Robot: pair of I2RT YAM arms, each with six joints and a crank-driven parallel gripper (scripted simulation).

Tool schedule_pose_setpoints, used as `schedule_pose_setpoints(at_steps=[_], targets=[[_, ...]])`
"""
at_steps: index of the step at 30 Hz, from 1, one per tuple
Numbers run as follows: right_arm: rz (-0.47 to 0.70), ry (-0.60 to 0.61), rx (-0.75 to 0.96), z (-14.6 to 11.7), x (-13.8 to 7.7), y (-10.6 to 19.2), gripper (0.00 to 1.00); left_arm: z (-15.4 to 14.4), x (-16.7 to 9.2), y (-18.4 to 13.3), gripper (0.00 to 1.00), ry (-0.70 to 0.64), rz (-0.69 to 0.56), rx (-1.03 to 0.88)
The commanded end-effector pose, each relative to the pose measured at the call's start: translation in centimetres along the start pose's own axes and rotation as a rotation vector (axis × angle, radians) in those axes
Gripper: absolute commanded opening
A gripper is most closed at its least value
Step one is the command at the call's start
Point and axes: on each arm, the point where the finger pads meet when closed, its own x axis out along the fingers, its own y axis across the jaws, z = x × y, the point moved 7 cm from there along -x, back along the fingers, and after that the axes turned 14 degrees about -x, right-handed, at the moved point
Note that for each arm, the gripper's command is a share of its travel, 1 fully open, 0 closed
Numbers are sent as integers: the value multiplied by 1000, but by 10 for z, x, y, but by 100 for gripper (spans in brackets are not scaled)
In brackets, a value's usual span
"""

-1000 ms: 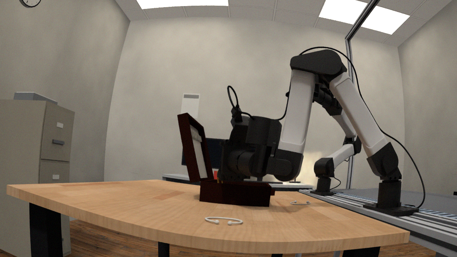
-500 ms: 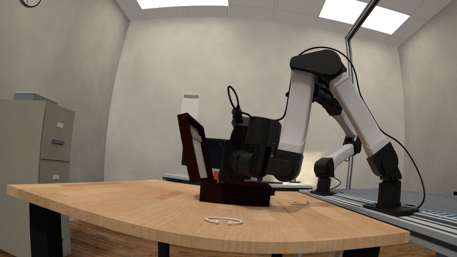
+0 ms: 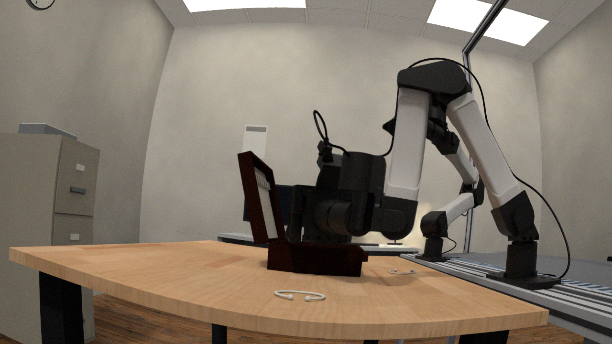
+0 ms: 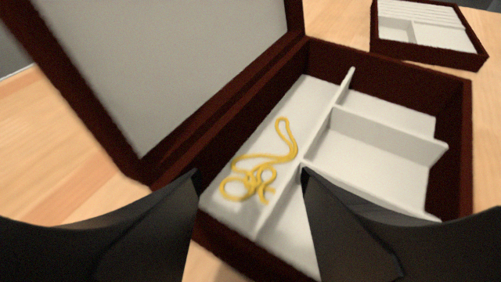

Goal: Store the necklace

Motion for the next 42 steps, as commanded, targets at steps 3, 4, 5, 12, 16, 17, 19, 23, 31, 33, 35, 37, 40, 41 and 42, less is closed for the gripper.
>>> schedule_pose_setpoints(at_steps=[3,4,5,12,16,17,19,23,31,33,35,37,40,41,42], targets=[[2,19,-3,-2,-1,0,100,21,-44,-4,69,-13,-23,80],[2,19,-3,-2,-1,0,100,21,-53,-4,69,-5,-21,80],[2,19,-3,-2,-1,0,100,20,-54,-3,81,-4,-9,74],[2,19,-3,-2,-1,0,100,9,-52,-3,100,55,36,10],[2,19,-3,-2,-1,0,100,17,-44,-5,100,118,113,-21],[2,19,-3,-2,-1,0,100,20,-42,-8,100,136,130,-28],[2,19,-3,-2,-1,0,100,26,-37,-14,100,170,162,-38],[2,19,-3,-2,-1,0,100,42,-27,-26,100,238,227,-52],[2,19,-3,-2,-1,0,100,72,-6,-49,100,341,332,-66],[2,19,-3,-2,-1,0,100,81,1,-54,100,349,349,-75],[2,19,-3,-2,-1,0,100,86,10,-59,100,373,368,-85],[2,19,-3,-2,-1,0,100,91,19,-63,100,410,394,-95],[2,19,-3,-2,-1,0,100,107,33,-72,100,427,415,-94],[2,19,-3,-2,-1,0,100,112,37,-75,100,432,421,-95],[2,19,-3,-2,-1,0,100,116,41,-78,100,441,431,-102]])
